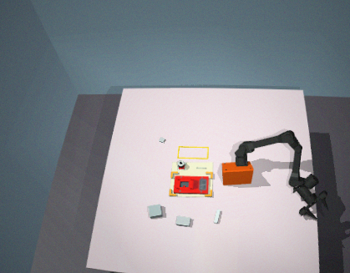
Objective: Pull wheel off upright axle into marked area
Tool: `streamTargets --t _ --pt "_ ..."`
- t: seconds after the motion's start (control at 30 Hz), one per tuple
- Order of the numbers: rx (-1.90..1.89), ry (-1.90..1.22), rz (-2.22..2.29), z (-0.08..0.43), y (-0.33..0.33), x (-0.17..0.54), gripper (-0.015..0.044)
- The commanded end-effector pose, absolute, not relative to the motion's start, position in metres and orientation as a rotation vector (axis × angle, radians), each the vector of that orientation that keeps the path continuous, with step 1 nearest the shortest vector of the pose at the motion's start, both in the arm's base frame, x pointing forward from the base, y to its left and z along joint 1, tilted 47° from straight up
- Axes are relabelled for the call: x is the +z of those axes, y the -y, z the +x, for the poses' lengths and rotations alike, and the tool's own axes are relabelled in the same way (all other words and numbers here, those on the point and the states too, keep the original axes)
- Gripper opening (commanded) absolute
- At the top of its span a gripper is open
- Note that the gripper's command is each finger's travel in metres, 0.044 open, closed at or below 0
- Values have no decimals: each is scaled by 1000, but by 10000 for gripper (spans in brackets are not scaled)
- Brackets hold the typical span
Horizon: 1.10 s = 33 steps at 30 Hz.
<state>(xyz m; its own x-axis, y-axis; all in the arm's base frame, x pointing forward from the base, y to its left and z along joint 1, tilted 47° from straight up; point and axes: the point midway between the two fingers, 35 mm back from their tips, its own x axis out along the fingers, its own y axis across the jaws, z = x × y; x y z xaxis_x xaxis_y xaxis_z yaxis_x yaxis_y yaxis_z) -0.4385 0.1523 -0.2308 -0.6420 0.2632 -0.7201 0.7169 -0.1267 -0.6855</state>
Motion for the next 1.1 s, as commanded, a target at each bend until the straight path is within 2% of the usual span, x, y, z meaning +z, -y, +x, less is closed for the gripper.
streamTargets --t 0.0,0.1,0.3,0.67,1.07 --pt "-1825 -1803 1098 -437 -155 -230 374" --pt "-1840 -1776 1216 -420 -188 -225 300" --pt "-2066 -1562 1497 -391 -247 -218 300" --pt "-2401 -1093 1971 -307 -337 -210 300" --pt "-2794 -160 2598 -155 -425 -175 300"
